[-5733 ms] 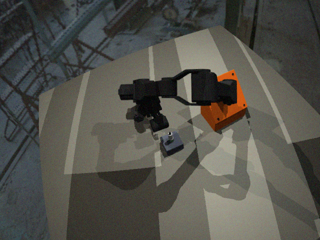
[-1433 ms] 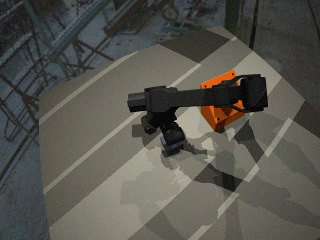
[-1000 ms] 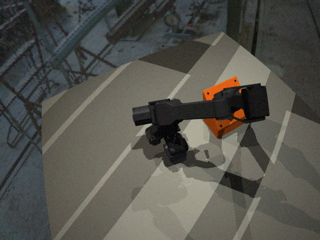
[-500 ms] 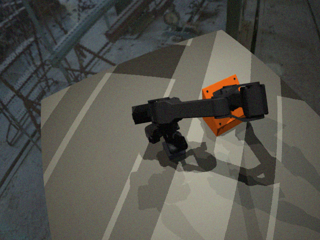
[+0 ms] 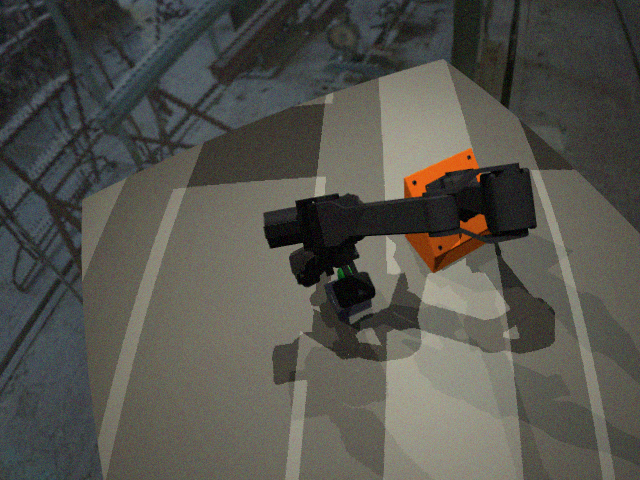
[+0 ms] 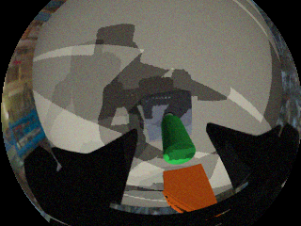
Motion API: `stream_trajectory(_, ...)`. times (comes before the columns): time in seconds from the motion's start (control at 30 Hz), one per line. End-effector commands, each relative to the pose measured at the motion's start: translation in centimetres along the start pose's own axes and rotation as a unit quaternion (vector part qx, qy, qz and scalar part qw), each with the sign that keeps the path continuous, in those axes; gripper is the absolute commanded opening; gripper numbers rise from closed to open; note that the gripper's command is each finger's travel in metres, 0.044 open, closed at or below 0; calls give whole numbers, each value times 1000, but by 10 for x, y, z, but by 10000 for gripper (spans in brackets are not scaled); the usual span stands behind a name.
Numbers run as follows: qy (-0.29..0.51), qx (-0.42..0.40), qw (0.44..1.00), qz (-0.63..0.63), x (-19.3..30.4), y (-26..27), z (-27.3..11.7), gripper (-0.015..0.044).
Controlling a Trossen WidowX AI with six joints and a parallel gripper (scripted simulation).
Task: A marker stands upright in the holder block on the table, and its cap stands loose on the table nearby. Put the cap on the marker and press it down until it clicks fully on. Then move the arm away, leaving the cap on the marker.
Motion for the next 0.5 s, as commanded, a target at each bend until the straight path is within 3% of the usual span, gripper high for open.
stream_trajectory(0.0, 0, 1, 1000, 0, -1, -1, -9, 440)
stream_trajectory(0.17, 1, 2, 1000, 0, 0, -1, -73, 440)
stream_trajectory(0.37, 1, 1, 1000, 0, 0, -1, -75, 440)
stream_trajectory(0.47, 0, 0, 999, -33, 3, 0, -66, 361)
Point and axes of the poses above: the point midway between the two fingers, 35 mm back from their tips, its own z axis out along the fingers, its own y axis across the jaws, x = y × z, the point moved 6 cm from there along -z, back along the fingers, and after that the axes turned 10 degrees about -z, right-handed, at the moved point
